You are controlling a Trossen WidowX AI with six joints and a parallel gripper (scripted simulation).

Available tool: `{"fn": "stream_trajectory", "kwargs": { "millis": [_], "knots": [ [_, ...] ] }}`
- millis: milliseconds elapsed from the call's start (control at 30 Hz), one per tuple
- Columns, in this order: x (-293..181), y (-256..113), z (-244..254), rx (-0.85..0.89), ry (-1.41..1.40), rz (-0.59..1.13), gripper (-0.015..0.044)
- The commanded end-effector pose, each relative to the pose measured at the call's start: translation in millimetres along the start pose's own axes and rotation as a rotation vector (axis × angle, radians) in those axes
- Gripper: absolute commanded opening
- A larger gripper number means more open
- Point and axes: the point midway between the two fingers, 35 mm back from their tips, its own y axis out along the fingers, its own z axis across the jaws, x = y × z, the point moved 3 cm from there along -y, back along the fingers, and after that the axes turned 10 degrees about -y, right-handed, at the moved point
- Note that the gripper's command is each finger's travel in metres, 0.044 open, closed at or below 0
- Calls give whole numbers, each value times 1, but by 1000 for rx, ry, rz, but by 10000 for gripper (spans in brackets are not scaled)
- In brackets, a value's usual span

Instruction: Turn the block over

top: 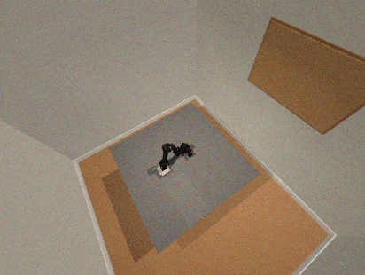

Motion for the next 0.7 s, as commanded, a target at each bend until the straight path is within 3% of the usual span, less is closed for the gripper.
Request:
{"fn": "stream_trajectory", "kwargs": {
  "millis": [0, 667],
  "knots": [
    [-11, -2, 1, -12, -5, -31, 0],
    [-17, -13, 1, -37, -2, -172, 0]
  ]
}}
